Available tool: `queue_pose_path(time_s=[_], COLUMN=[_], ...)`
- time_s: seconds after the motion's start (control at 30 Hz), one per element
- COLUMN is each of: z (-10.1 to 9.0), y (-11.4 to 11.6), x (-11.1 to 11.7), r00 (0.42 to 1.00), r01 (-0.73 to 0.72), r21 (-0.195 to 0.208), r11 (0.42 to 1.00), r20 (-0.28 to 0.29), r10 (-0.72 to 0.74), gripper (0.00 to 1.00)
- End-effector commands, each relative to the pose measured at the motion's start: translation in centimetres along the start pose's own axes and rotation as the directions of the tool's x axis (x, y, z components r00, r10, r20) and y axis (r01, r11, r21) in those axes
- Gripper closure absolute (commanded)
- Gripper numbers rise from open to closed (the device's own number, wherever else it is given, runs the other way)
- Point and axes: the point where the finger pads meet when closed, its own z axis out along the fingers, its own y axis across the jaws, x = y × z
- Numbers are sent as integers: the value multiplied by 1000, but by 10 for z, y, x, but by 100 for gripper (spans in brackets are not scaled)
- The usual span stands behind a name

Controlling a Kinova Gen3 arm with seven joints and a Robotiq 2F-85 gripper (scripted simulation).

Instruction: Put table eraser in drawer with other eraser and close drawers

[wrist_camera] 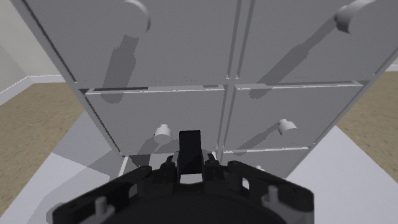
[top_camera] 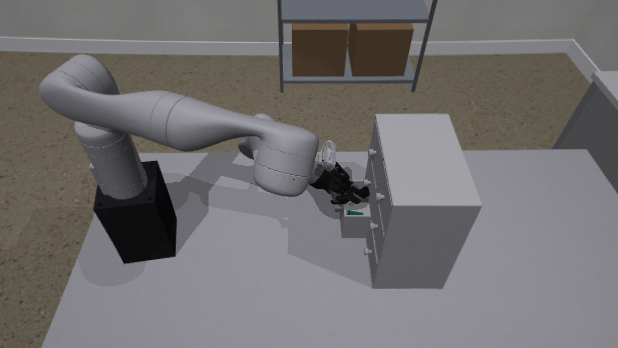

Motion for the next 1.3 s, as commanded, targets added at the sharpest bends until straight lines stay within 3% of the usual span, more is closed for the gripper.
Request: queue_pose_path(time_s=[0.0,0.37,0.4,1.27], z=[0,0,0,-6], y=[0,0,0,0], x=[1,1,1,-3], r00=[1000,1000,1000,1000], r01=[0,0,0,0], r21=[0,0,0,0], r11=[1000,1000,1000,1000], r20=[-2,-2,-2,-2], r10=[0,0,0,0], gripper=[81,62,0,0])
